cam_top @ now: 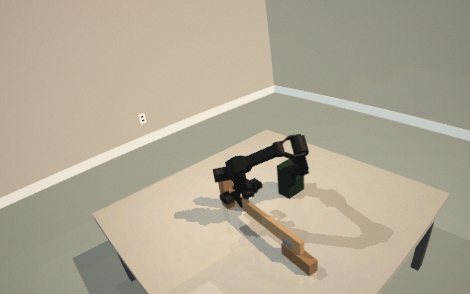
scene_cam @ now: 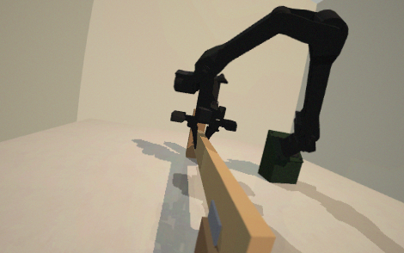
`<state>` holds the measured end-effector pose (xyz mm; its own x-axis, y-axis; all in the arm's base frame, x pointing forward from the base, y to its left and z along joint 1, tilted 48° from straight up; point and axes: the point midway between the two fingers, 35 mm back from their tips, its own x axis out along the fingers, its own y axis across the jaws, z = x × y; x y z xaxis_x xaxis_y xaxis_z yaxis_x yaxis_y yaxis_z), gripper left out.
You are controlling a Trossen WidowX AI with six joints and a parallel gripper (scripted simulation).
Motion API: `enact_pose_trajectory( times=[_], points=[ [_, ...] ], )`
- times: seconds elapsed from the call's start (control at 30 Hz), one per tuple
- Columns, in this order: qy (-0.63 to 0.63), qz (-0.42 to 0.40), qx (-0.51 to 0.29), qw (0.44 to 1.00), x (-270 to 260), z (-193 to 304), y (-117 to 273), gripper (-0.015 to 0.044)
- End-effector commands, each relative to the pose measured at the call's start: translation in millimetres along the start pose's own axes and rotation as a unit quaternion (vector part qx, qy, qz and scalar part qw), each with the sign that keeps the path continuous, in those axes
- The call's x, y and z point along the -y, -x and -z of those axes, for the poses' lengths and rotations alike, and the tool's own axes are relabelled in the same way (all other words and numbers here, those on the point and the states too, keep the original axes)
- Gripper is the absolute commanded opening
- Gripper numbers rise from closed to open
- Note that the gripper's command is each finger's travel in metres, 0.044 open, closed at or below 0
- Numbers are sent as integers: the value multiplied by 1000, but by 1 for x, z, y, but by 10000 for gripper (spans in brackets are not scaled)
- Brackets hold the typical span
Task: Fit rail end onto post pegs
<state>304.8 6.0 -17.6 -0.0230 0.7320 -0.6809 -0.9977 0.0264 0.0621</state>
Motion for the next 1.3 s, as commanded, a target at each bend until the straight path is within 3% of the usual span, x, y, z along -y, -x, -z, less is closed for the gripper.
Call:
enact_pose_trajectory(
  times=[0.0, 1.27],
  points=[
    [0, 6, 2, 1000, 2, 0, 5, 0],
    [0, 6, 2, 1000, 0, 0, 5, 0]
  ],
)
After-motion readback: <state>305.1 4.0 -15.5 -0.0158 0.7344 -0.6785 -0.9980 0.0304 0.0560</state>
